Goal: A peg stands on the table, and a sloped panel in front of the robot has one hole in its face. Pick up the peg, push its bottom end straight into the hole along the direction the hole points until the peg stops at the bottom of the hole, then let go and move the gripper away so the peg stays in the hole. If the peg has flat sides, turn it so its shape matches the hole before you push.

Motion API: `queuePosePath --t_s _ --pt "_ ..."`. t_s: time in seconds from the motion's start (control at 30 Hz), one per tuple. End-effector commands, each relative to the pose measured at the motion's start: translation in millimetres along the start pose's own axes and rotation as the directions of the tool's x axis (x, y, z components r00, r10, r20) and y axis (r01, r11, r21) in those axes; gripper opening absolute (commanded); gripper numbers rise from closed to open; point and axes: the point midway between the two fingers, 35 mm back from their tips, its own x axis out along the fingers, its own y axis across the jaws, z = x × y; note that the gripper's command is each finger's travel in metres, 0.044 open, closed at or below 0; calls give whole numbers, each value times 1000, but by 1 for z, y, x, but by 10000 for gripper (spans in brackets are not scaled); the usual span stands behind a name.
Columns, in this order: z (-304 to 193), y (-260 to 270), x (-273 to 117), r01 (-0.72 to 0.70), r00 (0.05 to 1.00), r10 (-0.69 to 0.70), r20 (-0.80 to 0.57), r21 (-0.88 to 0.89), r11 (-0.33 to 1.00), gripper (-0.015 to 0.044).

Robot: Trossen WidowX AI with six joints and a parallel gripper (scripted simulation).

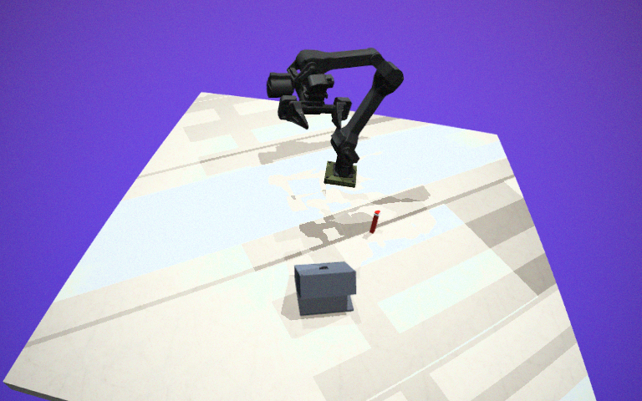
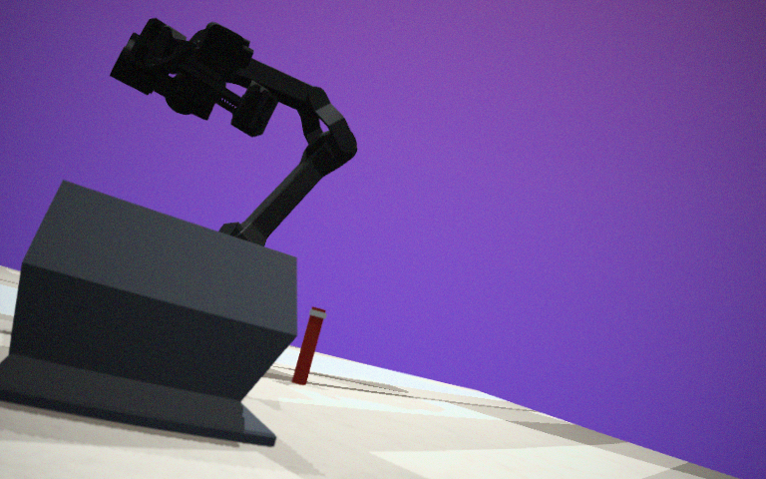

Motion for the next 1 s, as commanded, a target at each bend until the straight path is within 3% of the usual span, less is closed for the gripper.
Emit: queuePosePath --t_s 0.0,0.47,0.97 --pt "0 0 0 -2 1000 2 -2 3 1000 426" --pt "-21 16 24 -127 976 163 -143 233 964 440" --pt "-44 36 47 -159 899 320 -300 455 876 440"
